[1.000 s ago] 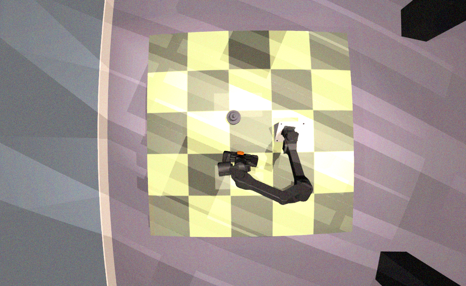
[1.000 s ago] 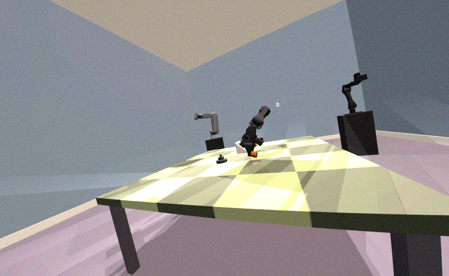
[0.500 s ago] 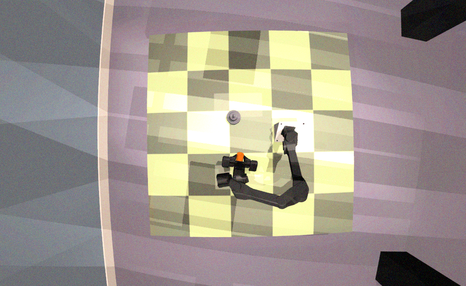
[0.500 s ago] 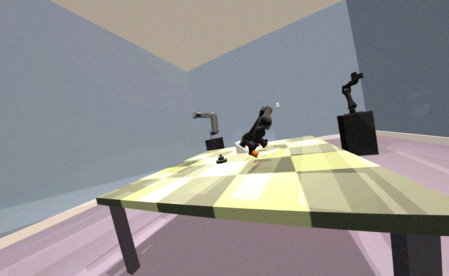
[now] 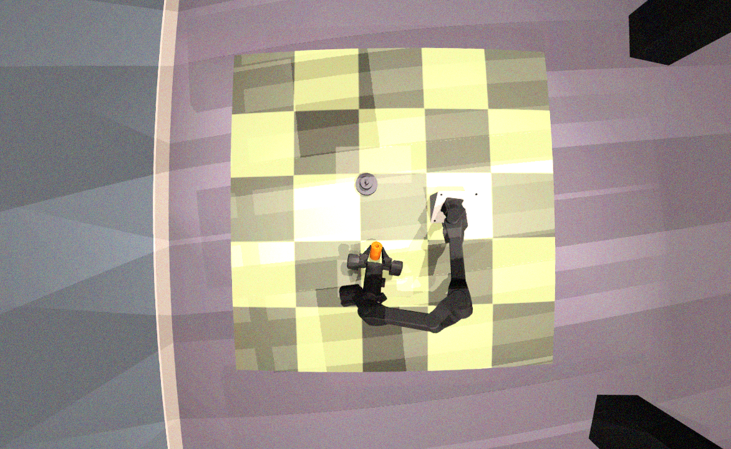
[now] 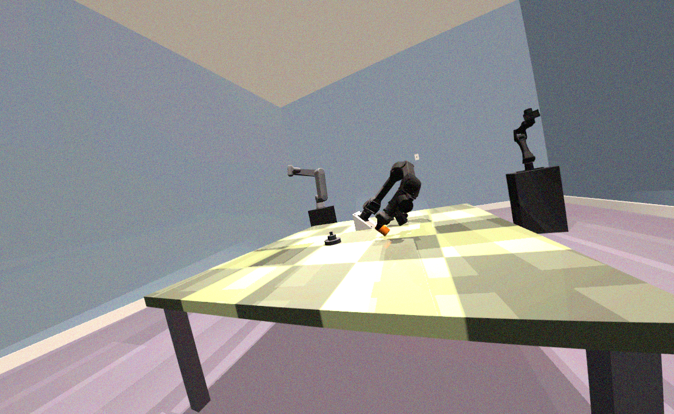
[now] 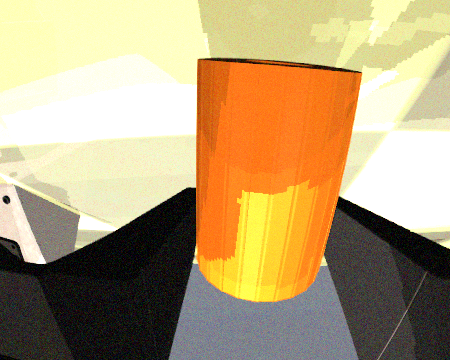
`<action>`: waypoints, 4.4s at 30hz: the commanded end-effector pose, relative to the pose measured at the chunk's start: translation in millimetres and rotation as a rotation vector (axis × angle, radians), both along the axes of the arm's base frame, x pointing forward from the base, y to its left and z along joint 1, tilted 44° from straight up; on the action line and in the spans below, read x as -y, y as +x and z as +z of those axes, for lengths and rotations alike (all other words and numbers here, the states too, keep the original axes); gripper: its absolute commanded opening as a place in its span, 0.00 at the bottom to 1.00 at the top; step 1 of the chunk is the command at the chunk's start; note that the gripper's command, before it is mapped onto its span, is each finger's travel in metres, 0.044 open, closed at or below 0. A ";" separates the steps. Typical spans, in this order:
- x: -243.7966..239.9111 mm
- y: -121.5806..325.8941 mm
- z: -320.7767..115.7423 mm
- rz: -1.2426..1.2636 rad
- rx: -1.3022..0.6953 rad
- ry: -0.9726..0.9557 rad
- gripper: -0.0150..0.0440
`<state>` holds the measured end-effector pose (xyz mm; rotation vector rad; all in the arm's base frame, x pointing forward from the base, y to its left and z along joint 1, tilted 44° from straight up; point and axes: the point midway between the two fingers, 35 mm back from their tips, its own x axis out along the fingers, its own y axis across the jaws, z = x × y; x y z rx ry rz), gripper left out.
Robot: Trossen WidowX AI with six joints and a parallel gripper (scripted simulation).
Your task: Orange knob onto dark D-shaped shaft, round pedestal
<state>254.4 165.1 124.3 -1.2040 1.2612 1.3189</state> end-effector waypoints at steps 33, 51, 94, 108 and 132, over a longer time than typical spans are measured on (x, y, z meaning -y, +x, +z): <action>-19.8 0.6 20.3 0.028 0.039 -0.267 0.56; -18.8 -0.2 16.9 0.034 0.028 -0.272 0.69; 42.0 9.6 91.7 -0.086 -0.038 0.767 1.00; 41.7 9.6 91.4 -0.756 -0.305 0.653 1.00; 19.1 6.3 68.5 -1.328 -0.533 0.500 1.00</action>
